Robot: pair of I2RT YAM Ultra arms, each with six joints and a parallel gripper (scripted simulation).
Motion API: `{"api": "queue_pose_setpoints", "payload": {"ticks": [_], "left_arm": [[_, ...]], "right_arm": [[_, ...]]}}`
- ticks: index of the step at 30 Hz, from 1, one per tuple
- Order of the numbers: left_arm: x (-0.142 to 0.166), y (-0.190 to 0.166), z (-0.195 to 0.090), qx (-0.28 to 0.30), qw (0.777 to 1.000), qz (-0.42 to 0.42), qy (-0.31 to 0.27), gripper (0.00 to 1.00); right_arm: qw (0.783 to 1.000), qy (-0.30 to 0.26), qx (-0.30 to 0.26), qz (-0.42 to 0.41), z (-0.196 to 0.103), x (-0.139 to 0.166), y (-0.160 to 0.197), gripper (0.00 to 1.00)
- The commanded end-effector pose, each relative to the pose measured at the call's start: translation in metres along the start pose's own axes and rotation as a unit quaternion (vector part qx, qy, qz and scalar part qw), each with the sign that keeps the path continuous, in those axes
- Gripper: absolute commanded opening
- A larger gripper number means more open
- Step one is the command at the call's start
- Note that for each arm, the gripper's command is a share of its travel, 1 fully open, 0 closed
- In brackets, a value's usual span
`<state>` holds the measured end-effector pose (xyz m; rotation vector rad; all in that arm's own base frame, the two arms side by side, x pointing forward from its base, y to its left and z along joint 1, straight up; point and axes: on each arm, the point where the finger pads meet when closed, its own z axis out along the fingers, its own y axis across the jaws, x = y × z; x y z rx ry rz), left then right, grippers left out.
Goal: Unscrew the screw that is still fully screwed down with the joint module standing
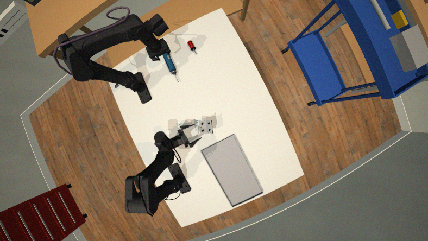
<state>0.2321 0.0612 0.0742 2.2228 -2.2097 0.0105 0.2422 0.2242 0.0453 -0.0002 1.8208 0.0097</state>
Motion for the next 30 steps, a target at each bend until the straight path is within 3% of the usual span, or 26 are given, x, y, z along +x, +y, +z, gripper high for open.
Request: {"api": "queue_pose_setpoints", "payload": {"ticks": [1, 30], "left_arm": [[0.0003, -0.0002, -0.003, 0.001, 1.0, 0.0, -0.001, 0.65], [0.0003, -0.0002, -0.003, 0.001, 1.0, 0.0, -0.001, 0.65]], "right_arm": [[1.0, -0.009, -0.002, 0.005, -0.0015, 0.0008, 0.0014, 0.86], [1.0, 0.003, -0.005, -0.012, -0.0007, 0.0095, 0.0003, 0.86]]}}
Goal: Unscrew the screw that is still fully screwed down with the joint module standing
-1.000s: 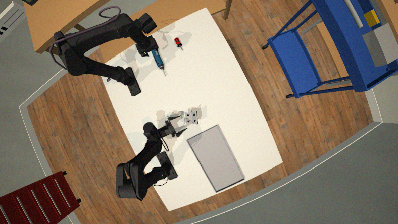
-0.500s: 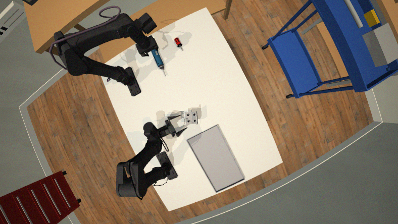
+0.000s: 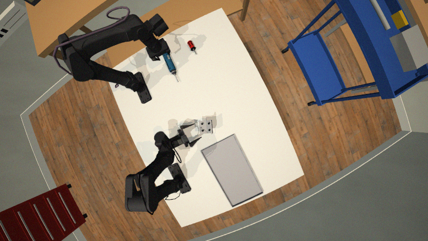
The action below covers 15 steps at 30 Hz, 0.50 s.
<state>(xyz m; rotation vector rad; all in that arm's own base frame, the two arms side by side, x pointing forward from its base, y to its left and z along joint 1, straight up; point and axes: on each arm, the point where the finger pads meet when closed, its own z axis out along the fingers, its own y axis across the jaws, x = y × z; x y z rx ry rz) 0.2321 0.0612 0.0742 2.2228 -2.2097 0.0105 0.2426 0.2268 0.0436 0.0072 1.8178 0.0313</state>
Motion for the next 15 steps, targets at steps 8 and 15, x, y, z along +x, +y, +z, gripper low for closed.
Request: {"api": "queue_pose_setpoints", "payload": {"ticks": [8, 15], "left_arm": [[0.0003, -0.0002, -0.003, 0.001, 1.0, 0.0, -0.001, 0.65], [0.0003, -0.0002, -0.003, 0.001, 1.0, 0.0, -0.001, 0.65]], "right_arm": [[1.0, 0.007, 0.002, -0.024, -0.0013, 0.0095, -0.0036, 0.86], [1.0, 0.005, 0.002, -0.009, 0.0075, 0.0056, -0.002, 0.86]]}}
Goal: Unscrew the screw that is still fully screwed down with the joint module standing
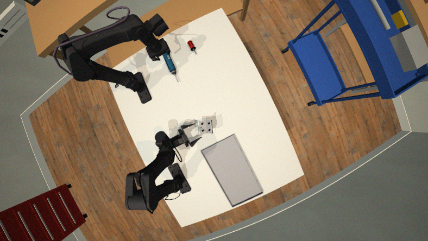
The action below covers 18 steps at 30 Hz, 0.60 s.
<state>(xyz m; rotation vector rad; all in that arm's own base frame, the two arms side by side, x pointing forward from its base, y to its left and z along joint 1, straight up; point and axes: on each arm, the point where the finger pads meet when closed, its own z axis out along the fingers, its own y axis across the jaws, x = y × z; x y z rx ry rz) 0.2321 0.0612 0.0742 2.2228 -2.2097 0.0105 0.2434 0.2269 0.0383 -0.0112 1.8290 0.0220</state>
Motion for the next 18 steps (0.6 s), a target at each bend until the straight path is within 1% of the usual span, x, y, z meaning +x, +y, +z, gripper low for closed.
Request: {"api": "queue_pose_setpoints", "payload": {"ticks": [1, 7, 13, 18], "left_arm": [[0.0, 0.0, -0.003, 0.001, 1.0, 0.0, -0.001, 0.65], [0.0, 0.0, -0.003, 0.001, 1.0, 0.0, -0.001, 0.65], [0.0, 0.0, -0.003, 0.001, 1.0, 0.0, -0.001, 0.65], [0.0, 0.0, -0.003, 0.001, 1.0, 0.0, -0.001, 0.65]], "right_arm": [[1.0, -0.001, 0.003, 0.001, 0.007, 0.0, -0.001, 0.86], [1.0, -0.006, 0.0, 0.01, 0.016, -0.005, 0.005, 0.86], [1.0, -0.007, 0.002, 0.01, 0.017, -0.005, 0.005, 0.86], [1.0, -0.006, 0.0, 0.01, 0.024, -0.005, 0.005, 0.86]]}}
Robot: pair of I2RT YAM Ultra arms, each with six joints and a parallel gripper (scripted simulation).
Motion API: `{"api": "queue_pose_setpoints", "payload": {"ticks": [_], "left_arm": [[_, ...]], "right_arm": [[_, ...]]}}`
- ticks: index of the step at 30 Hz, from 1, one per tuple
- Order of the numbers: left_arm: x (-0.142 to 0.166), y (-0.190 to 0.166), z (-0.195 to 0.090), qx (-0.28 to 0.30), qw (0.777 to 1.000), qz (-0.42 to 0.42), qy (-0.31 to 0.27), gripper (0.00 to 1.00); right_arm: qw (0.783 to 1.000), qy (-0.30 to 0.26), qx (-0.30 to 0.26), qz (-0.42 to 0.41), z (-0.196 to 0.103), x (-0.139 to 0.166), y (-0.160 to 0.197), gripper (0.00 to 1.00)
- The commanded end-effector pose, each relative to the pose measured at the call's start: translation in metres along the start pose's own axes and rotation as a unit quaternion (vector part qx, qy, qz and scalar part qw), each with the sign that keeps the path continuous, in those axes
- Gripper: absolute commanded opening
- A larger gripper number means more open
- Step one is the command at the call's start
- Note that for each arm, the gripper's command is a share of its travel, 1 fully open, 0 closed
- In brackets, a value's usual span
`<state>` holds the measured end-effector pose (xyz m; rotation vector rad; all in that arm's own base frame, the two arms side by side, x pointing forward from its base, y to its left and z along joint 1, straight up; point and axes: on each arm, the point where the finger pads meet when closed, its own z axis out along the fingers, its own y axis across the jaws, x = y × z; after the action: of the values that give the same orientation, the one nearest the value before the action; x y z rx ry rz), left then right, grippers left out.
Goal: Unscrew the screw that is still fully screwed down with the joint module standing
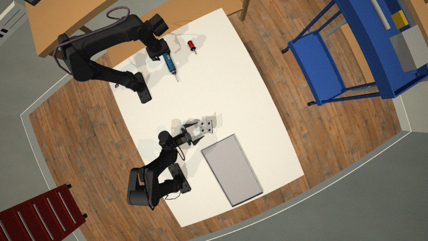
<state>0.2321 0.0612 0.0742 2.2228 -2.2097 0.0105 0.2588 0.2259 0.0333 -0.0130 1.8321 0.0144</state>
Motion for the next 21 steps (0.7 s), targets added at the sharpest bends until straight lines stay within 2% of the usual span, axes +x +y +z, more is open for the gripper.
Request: {"api": "queue_pose_setpoints", "payload": {"ticks": [1, 21], "left_arm": [[0.0, 0.0, -0.003, 0.001, 1.0, 0.0, -0.001, 0.65], [0.0, 0.0, -0.003, 0.001, 1.0, 0.0, -0.001, 0.65]], "right_arm": [[1.0, -0.008, -0.002, 0.013, 0.009, -0.006, 0.006, 0.86], [1.0, -0.009, -0.002, 0.013, 0.028, -0.006, 0.006, 0.86]]}}
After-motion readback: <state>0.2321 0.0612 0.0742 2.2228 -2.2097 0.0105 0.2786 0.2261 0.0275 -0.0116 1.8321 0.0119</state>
